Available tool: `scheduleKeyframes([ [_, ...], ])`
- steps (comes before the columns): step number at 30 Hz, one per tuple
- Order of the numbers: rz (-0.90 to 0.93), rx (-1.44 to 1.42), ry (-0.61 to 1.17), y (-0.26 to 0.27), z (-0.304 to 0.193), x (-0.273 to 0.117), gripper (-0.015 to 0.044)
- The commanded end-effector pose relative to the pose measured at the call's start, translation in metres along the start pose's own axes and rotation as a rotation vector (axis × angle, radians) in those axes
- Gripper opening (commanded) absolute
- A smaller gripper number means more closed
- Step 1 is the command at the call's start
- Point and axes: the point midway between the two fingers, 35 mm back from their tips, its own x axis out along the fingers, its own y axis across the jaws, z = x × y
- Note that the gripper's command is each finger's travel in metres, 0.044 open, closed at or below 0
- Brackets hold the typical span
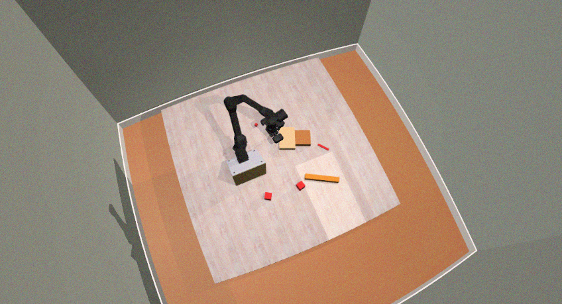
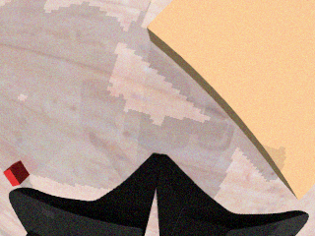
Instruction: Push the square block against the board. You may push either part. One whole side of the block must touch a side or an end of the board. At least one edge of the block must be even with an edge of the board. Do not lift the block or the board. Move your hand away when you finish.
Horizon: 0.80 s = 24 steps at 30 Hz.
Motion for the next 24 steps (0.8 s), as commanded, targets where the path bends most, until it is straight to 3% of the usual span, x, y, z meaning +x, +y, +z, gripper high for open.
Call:
scheduleKeyframes([
  [1,-0.003,0.006,0.005,0.0,-0.007,0.002,0.0],
  [4,-0.002,0.001,0.002,0.0,-0.002,-0.008,0.0],
  [8,-0.004,0.006,0.005,0.0,-0.003,-0.052,0.0],
  [15,-0.008,-0.015,-0.006,0.0,0.003,-0.051,0.0],
  [24,-0.008,-0.315,-0.004,0.005,0.042,-0.056,0.0],
])
